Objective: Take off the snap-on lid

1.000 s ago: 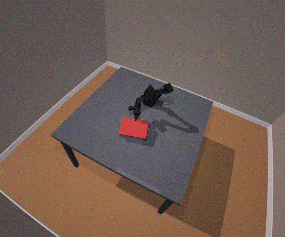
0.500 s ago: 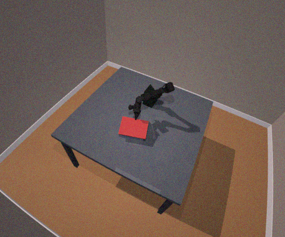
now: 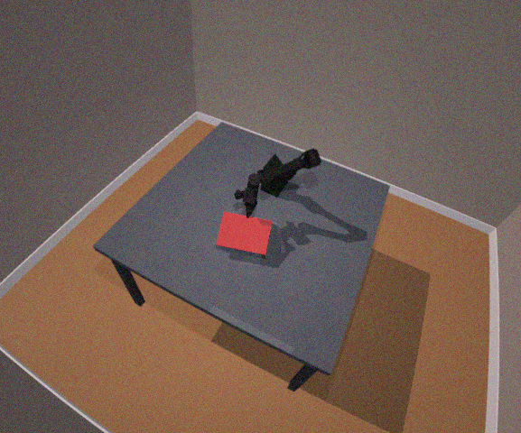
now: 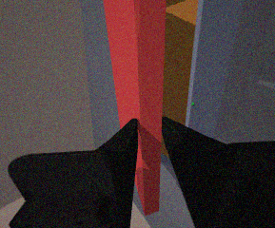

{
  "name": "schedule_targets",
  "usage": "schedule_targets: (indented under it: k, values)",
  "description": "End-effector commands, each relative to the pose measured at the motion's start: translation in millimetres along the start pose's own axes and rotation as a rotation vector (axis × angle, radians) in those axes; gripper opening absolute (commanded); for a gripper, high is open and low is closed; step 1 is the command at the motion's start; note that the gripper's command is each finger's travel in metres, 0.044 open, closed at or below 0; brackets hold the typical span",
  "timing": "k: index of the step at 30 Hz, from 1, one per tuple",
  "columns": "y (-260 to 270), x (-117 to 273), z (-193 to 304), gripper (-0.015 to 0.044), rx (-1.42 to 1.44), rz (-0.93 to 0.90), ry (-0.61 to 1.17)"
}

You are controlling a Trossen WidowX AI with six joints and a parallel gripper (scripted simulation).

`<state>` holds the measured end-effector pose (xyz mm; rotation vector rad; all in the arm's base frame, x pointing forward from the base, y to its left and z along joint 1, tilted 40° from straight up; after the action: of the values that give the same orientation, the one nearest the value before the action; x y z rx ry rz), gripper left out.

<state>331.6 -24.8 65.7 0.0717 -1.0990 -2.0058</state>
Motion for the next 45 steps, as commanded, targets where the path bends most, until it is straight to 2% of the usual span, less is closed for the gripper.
schedule_targets:
  k: [1, 45]
  values:
    - [10, 3, -1, 0.0, 0.01, -0.009, -0.002]
    - [69, 21, 1, 0.0, 0.012, -0.009, -0.002]
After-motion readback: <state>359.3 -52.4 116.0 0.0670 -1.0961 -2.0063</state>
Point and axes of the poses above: the point midway between the two fingers, 35 mm back from their tips, its own x axis back along the fingers, its own y axis across the jaws, z = x × y, the point moved 5 cm from there along x, back along the fingers, and after that the axes turned 1 degree about -x, right-handed, at the moved point
